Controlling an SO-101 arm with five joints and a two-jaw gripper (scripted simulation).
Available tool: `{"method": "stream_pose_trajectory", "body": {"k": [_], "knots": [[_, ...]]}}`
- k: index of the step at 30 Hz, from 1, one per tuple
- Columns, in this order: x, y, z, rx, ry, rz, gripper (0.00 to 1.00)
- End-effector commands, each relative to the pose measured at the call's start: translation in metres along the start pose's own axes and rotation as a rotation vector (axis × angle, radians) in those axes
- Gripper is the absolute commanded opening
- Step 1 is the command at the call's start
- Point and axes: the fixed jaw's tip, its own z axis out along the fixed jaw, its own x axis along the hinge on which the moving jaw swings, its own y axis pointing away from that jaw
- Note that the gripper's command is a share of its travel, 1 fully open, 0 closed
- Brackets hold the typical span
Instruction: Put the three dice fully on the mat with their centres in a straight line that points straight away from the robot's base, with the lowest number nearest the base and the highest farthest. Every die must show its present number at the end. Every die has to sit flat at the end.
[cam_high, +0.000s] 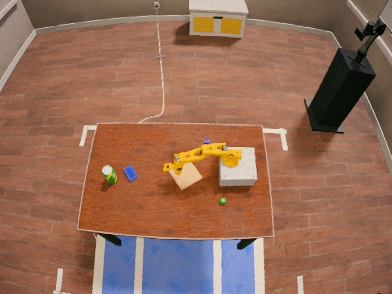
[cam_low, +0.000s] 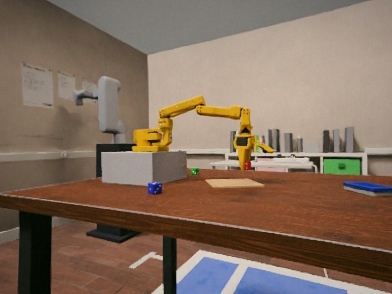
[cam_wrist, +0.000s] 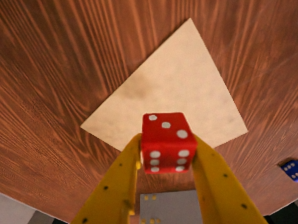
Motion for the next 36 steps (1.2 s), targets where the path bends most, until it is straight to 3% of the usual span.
{"method": "stream_pose_trajectory", "body": {"k": [1, 36], "knots": [[-0.001, -0.001, 0.004, -0.002, -0.003, -0.002, 0.0], [-0.001, -0.002, 0.017, -0.003, -0.006, -0.002, 0.0]]}}
